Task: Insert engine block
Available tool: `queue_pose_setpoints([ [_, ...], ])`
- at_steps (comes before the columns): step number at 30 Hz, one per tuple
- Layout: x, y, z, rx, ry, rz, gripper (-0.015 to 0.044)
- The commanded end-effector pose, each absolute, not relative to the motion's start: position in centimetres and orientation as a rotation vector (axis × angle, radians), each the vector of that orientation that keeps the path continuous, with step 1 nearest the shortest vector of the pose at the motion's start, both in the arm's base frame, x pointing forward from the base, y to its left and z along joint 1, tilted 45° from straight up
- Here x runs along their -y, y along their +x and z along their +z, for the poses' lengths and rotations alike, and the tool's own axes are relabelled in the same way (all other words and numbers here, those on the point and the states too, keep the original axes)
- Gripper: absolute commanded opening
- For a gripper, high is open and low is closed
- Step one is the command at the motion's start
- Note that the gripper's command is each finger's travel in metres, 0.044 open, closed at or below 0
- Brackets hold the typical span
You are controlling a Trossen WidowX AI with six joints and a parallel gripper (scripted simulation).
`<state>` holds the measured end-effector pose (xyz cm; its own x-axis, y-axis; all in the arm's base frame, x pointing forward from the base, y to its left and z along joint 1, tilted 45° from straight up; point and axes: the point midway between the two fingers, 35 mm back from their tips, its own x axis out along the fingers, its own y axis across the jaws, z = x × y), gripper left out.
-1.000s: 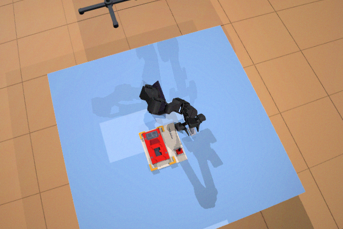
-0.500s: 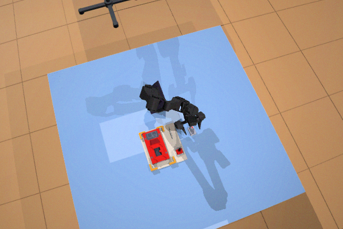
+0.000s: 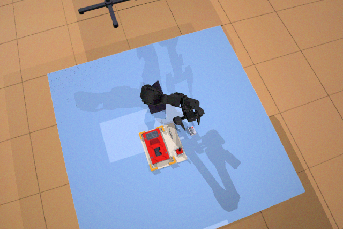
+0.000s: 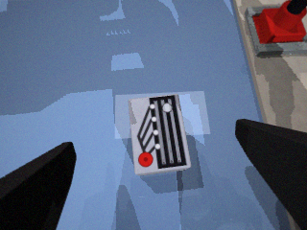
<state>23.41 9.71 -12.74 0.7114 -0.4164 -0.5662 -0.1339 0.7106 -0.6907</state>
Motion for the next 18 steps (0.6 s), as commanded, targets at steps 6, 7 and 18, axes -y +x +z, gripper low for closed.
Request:
queue_pose_setpoints([
  [6, -9.8, 23.4, -12.8, -0.781, -0.785, -0.173, 0.044],
  [7, -9.8, 23.4, -12.8, -0.781, -0.785, -0.173, 0.044],
  [18, -10.6, 24.3, -14.3, -0.932, -0.778, -0.209, 0.044],
])
